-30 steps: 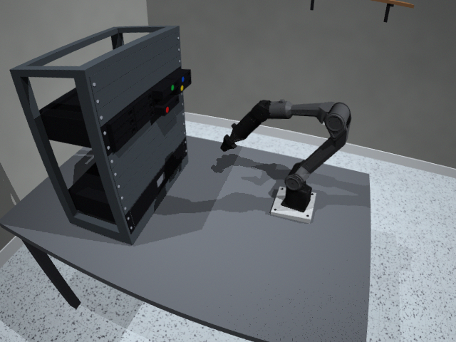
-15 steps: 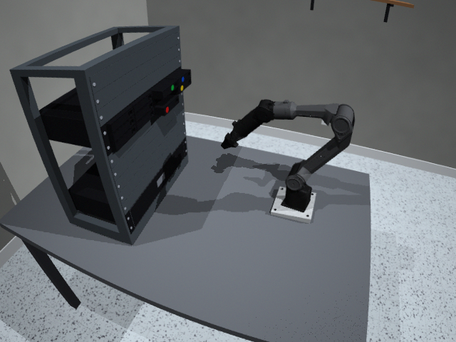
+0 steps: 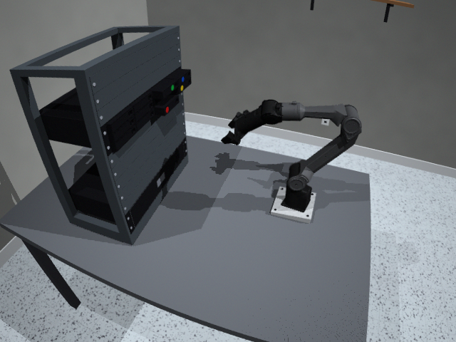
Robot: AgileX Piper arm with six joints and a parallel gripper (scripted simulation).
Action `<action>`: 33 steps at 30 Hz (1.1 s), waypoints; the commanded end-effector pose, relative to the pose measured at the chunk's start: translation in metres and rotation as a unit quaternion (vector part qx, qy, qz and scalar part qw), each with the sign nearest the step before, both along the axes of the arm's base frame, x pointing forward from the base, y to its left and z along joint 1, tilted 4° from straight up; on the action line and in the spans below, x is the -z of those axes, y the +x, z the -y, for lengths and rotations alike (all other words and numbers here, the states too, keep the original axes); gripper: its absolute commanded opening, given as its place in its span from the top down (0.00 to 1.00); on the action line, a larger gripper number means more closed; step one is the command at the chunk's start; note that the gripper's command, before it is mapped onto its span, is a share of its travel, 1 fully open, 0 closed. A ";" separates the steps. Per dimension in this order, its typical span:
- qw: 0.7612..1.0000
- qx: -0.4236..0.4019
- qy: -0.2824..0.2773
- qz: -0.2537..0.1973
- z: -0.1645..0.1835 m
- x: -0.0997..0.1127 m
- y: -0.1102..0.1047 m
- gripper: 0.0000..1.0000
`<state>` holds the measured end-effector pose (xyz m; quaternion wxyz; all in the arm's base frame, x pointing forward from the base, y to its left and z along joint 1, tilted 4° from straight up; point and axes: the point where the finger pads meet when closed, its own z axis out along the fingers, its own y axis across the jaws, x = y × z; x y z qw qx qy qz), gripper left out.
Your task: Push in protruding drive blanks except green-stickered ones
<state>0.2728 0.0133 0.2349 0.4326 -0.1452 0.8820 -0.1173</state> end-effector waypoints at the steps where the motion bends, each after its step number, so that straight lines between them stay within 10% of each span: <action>1: 1.000 -0.007 -0.018 0.010 -0.001 -0.005 -0.001 0.00; 13: 0.975 -0.095 -0.167 0.109 -0.015 -0.056 -0.008 0.00; 33: 0.798 -0.262 -0.454 0.298 -0.049 -0.162 -0.027 0.00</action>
